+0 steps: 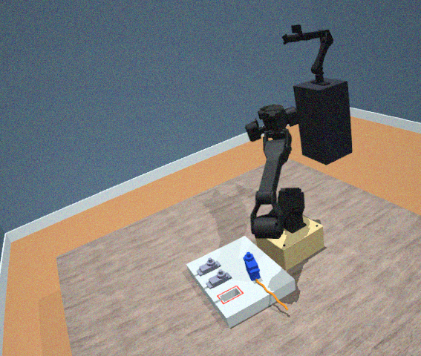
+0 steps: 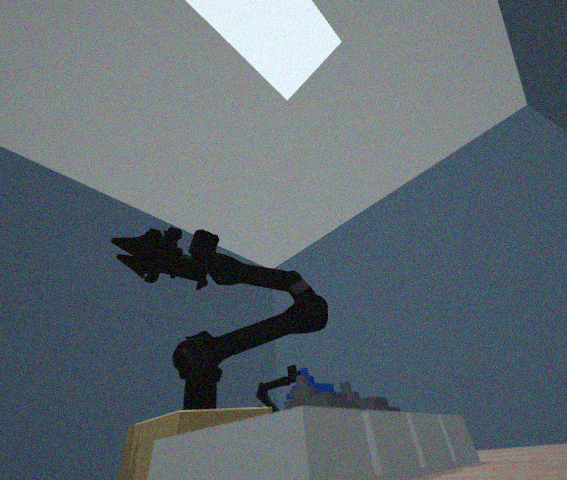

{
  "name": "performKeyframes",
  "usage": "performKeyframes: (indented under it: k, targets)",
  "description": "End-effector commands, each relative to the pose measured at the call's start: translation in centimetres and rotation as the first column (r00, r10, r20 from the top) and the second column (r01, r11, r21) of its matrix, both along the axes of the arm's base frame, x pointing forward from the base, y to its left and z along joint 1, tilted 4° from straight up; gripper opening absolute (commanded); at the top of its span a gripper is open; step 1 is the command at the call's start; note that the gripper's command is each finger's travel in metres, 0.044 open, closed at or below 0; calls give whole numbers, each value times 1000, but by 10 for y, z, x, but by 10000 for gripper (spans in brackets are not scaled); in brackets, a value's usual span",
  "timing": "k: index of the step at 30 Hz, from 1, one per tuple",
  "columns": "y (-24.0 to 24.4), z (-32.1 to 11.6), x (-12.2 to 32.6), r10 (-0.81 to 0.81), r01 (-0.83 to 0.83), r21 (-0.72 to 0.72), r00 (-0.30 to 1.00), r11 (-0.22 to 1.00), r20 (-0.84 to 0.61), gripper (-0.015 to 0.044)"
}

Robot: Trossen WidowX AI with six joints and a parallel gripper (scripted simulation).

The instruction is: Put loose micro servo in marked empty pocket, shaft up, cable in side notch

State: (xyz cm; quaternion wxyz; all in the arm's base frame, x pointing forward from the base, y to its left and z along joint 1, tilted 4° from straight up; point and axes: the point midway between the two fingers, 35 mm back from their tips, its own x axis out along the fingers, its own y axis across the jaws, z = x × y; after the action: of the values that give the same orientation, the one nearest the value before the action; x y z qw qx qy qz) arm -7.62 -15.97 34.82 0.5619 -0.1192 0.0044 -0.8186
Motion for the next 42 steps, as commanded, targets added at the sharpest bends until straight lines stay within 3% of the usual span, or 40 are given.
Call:
performKeyframes:
  k: [1,21,42]
  targets:
    - [0,0,0,3,-3,2,1000,1000,1,426]
    - [-51,-34,46,321,-330,221,944,918,75,440]
    - [-76,-80,138,659,-624,489,741,609,125,440]
